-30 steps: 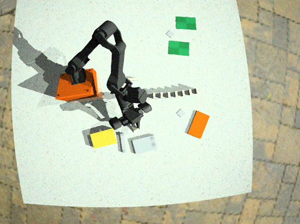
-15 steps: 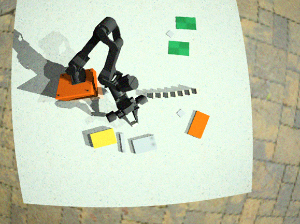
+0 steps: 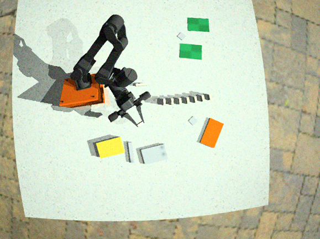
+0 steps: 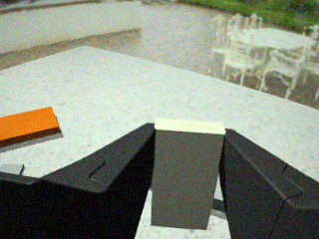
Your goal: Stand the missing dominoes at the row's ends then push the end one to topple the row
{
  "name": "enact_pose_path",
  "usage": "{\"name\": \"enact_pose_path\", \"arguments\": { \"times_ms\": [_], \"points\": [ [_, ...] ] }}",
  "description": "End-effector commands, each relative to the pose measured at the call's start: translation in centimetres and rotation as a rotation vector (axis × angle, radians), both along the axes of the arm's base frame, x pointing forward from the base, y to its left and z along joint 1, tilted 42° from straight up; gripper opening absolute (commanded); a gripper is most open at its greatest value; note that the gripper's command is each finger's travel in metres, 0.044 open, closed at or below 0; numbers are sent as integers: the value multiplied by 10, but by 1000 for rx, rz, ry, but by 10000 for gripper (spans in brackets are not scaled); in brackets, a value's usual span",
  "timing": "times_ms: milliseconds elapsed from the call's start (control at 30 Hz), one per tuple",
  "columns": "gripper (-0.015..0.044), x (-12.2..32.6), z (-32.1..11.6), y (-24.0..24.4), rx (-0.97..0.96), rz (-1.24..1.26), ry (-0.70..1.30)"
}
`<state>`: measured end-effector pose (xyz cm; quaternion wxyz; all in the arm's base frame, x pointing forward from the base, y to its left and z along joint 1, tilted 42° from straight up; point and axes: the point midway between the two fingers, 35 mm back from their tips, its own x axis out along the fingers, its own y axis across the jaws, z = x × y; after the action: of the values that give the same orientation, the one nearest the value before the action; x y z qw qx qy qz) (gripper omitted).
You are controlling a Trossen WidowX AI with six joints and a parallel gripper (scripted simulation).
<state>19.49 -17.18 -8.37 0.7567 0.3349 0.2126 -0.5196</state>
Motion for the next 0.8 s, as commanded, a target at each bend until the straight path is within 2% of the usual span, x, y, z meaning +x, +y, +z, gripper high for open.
{"name": "enact_pose_path", "arguments": {
  "times_ms": [0, 500, 767],
  "points": [
    [107, 0, 5, -1, -14, -11, -19],
    [107, 0, 4, 0, -14, -11, -18],
    [107, 8, -13, 13, 1, -13, -15]
  ]
}}
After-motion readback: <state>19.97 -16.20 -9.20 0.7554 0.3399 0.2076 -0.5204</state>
